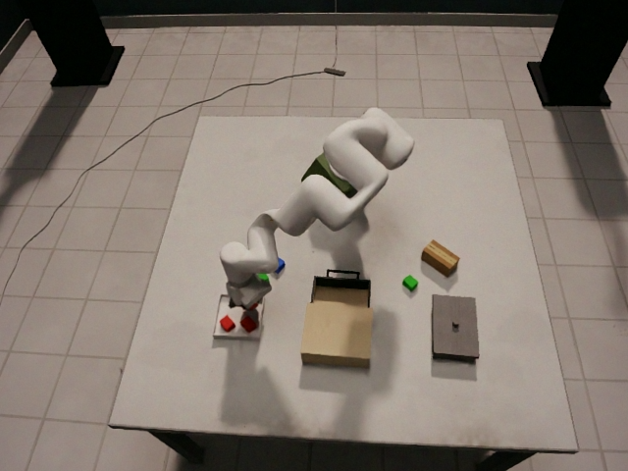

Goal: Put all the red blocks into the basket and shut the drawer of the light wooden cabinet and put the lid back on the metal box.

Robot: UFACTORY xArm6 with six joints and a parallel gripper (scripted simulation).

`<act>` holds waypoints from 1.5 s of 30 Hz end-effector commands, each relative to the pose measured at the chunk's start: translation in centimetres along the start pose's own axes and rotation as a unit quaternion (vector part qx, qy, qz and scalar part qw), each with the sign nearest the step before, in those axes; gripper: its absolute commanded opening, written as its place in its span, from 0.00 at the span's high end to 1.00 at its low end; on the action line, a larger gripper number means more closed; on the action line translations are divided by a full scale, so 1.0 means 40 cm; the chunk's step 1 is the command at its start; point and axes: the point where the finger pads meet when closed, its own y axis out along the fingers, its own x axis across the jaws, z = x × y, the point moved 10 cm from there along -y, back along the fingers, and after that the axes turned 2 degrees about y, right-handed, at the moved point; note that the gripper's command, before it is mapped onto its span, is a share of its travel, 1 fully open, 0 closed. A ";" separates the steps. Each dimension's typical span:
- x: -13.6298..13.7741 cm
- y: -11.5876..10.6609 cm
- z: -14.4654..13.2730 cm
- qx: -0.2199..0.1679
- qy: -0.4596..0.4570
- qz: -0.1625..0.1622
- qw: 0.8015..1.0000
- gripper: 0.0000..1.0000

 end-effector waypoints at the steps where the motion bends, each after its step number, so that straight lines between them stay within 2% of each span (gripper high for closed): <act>1: 0.004 0.015 0.001 0.000 0.000 -0.002 1.000 1.00; 19: 0.005 0.044 0.002 0.000 0.000 -0.002 1.000 1.00; 45: 0.005 0.048 0.002 0.000 0.000 -0.002 1.000 1.00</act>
